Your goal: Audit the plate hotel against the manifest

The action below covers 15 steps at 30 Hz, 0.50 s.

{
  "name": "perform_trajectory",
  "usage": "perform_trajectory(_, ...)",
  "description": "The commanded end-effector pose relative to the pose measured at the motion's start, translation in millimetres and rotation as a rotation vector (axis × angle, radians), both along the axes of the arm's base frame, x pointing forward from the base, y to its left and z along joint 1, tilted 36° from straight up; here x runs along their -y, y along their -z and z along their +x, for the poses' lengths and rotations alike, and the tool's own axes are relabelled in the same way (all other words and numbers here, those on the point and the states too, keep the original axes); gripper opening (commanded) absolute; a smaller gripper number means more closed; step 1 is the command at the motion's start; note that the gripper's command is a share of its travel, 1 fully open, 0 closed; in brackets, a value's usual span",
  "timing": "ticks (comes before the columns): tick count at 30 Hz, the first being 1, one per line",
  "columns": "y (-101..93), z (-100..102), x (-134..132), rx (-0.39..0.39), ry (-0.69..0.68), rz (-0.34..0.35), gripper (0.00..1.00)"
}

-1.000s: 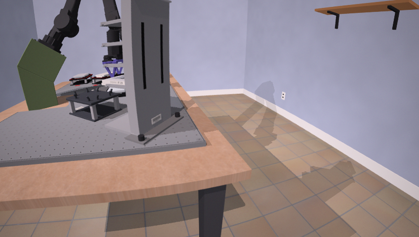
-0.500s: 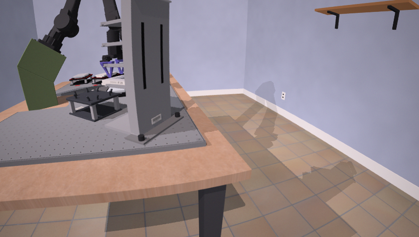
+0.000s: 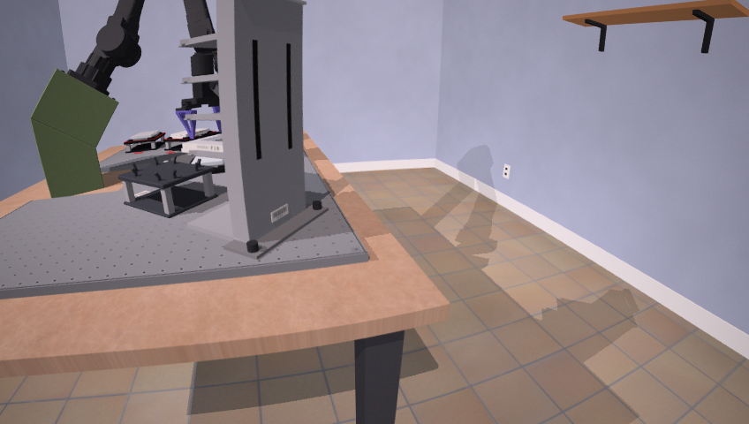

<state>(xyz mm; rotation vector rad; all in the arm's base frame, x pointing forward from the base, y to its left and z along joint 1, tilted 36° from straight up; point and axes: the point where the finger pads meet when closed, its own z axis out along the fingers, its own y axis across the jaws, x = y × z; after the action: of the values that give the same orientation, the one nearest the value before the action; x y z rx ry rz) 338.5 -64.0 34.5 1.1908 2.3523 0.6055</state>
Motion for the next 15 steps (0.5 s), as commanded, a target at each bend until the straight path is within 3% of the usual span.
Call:
perform_trajectory(1,-1.3,2.3,2.7,-0.022,0.111,0.074,1.00)
perform_trajectory(15,-1.0,2.1,2.6,-0.082,0.371,0.252,1.00)
